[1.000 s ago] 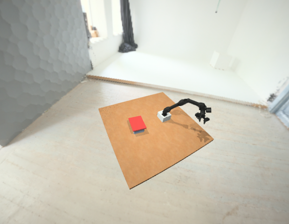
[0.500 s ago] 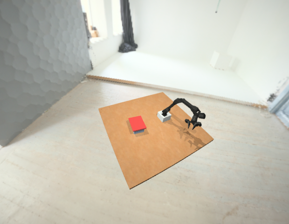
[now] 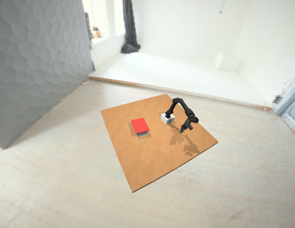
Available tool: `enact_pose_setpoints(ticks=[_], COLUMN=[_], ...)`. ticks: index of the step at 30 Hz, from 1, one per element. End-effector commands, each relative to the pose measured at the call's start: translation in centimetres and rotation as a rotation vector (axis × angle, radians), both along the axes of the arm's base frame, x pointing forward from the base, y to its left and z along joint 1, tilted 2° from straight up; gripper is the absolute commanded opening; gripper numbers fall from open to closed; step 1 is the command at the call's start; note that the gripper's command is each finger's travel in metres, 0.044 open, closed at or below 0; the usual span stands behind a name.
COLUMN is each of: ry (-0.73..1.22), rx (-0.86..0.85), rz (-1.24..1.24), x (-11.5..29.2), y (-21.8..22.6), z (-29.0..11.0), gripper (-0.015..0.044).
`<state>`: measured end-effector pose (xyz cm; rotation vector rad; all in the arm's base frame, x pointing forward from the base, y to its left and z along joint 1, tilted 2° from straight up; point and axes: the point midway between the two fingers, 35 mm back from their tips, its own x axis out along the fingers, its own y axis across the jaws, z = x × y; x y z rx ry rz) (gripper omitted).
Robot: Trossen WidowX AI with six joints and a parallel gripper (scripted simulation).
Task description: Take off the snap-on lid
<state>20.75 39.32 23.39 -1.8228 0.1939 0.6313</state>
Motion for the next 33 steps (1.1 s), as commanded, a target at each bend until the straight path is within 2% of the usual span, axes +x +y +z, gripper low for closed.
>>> enact_pose_setpoints(ticks=[1,6,14,16,18,24,26,33], ry=[0.105,0.149,0.199,0.201,0.201,0.181,0.174,0.097], rx=[0.352,0.564,1.027,1.094,1.249,1.595,1.663,2.143], rz=[-0.301,-0.487,-0.877,-0.93,-1.051,-1.3,-1.346,-1.625], x=[4.8,7.3,11.0,11.3,11.9,12.6,12.7,12.0], y=[-5.2,-8.8,-16.6,-17.7,-20.3,-25.7,-26.7,-33.3], z=[-0.8,-1.2,-2.4,-2.6,-3.1,-4.2,-4.4,-6.1], gripper=[0.0235,0.0235,0.0235,0.0235,0.0235,0.0235,0.0235,0.0235])
